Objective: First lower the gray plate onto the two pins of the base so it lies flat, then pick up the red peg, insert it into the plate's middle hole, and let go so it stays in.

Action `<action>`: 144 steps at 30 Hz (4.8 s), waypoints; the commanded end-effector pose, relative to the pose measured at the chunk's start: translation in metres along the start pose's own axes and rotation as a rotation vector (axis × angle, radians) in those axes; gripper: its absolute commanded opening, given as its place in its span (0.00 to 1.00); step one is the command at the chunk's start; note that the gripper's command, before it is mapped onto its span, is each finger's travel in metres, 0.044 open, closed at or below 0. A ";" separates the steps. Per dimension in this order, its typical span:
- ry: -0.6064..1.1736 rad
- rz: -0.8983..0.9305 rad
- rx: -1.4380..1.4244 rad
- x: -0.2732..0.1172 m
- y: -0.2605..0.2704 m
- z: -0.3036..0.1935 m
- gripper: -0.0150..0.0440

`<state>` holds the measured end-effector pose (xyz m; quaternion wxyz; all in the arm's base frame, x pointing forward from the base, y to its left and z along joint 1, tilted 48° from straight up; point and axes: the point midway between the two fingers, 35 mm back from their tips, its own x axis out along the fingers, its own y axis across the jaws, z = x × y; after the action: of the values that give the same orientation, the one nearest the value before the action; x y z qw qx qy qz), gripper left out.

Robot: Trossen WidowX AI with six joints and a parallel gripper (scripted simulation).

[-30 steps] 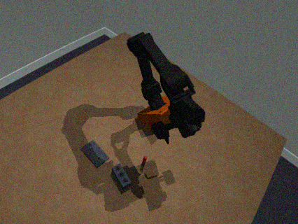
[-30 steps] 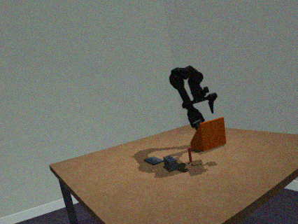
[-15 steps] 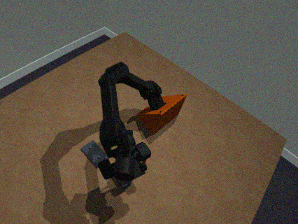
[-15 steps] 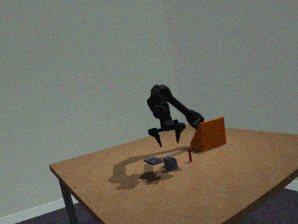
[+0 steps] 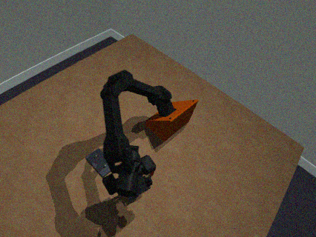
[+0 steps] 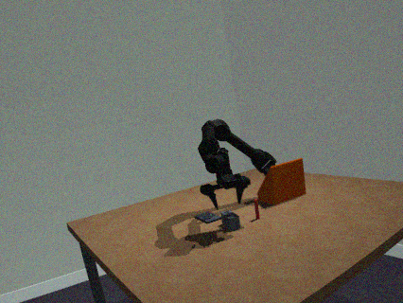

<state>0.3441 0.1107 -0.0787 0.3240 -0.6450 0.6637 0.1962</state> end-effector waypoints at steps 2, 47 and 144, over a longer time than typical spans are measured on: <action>0.002 -0.008 -0.004 0.015 0.001 0.001 1.00; 0.005 -0.009 -0.004 0.075 0.001 -0.001 0.87; -0.018 -0.008 -0.097 -0.028 -0.033 -0.063 0.25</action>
<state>0.3622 0.0956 -0.0135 0.3052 -0.6573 0.6497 0.2296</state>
